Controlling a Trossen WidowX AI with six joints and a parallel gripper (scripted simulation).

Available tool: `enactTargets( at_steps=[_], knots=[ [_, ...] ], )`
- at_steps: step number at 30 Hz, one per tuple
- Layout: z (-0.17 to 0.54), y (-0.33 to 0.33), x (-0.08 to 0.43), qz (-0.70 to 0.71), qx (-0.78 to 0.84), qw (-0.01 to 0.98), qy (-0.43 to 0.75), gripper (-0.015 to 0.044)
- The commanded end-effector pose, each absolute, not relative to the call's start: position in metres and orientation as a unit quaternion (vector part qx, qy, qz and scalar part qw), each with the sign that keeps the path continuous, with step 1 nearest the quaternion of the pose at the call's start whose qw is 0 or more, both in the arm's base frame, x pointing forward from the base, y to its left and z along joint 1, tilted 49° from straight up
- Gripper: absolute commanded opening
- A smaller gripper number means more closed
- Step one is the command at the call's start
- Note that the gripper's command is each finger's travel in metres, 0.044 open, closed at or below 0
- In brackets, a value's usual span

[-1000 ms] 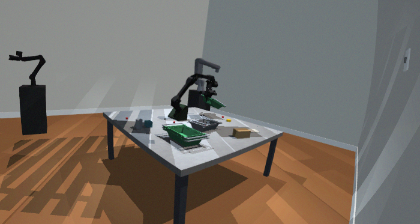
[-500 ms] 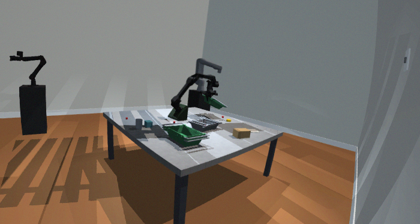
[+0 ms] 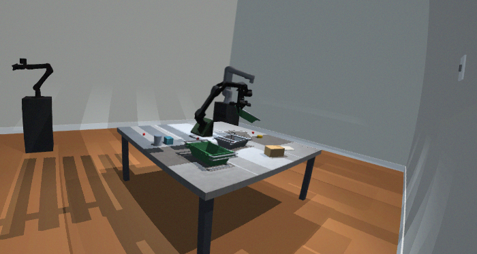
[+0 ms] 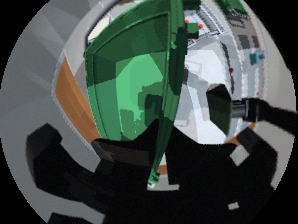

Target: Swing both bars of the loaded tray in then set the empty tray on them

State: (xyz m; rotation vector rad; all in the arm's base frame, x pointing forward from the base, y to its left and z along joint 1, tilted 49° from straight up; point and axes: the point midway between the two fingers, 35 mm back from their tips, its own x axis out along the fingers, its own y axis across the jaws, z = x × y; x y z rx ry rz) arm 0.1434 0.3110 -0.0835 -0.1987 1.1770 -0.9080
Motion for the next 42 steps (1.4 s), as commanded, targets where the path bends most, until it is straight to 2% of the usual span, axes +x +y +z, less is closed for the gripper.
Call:
enactTargets(
  at_steps=[1,23,42],
  knots=[
    [-0.061,0.306,0.167,-0.418,-0.060,0.741,0.521,0.0000],
    [0.019,0.237,0.262,-0.482,0.042,0.752,0.448,0.0000],
    [0.088,0.149,0.312,-0.542,0.117,0.748,0.364,0.0000]
  ],
)
